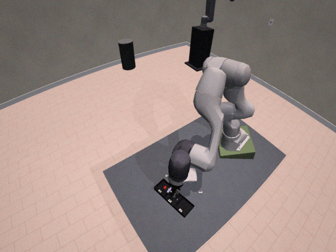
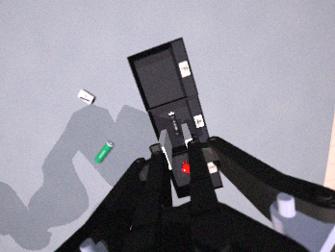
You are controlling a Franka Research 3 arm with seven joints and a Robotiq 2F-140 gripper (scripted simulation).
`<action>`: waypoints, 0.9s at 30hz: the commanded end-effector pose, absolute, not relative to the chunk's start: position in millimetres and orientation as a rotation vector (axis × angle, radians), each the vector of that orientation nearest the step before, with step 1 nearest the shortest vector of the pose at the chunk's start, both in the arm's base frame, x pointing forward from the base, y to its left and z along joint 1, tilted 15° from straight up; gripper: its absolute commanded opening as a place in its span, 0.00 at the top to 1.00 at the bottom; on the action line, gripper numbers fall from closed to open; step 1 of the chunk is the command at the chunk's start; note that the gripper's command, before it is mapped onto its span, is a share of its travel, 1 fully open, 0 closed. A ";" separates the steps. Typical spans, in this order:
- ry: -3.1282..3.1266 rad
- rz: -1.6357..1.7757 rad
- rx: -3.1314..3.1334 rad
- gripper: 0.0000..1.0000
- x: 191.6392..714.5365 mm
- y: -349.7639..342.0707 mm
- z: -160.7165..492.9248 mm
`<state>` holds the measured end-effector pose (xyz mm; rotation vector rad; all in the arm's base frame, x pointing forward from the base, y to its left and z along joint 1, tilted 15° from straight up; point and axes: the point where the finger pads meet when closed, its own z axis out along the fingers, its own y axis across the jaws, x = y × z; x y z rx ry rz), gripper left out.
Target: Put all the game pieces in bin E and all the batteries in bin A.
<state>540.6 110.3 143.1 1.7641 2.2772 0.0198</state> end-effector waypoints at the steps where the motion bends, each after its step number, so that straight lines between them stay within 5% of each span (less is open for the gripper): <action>1: 2.275 0.020 1.766 0.85 539.4 111.8 143.4; 20: 1.977 0.099 2.185 0.83 404.9 68.1 135.2; 27: 1.865 0.126 2.297 0.83 397.3 64.9 134.5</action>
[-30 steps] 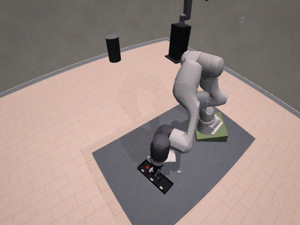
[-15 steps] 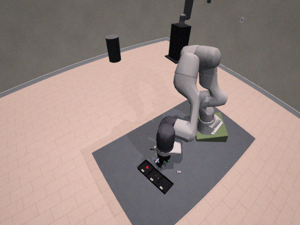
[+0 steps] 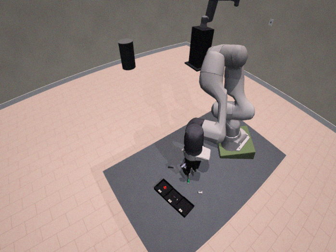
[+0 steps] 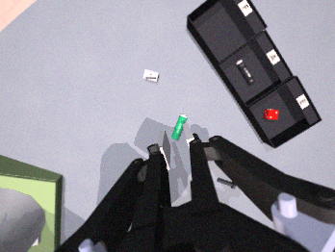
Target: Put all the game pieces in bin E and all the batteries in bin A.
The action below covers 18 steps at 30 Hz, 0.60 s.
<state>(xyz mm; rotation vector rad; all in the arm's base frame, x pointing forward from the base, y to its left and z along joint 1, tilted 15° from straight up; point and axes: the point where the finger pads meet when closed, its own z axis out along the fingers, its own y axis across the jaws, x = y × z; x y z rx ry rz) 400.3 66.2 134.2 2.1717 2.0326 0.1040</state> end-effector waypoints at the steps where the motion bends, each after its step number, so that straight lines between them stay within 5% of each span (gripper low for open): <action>1: 1.865 0.126 2.297 0.83 397.3 64.9 134.5; 18: 1.570 0.157 2.476 0.83 399.7 67.3 134.7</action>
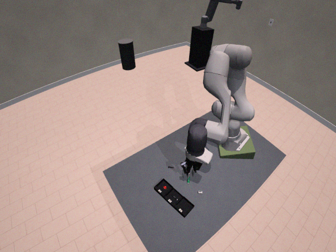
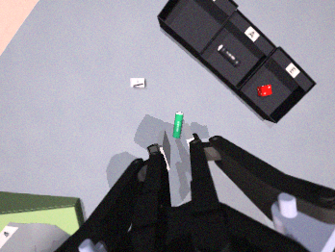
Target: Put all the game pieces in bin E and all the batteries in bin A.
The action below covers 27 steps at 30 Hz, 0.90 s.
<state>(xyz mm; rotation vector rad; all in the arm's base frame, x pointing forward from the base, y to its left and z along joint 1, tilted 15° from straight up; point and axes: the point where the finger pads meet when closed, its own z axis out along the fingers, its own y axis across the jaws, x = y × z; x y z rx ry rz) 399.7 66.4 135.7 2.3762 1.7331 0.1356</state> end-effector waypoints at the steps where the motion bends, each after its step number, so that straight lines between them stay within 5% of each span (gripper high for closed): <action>1: 1.570 0.157 2.476 0.83 399.7 67.3 134.7; 27: 1.171 0.201 2.666 0.83 399.5 67.4 134.6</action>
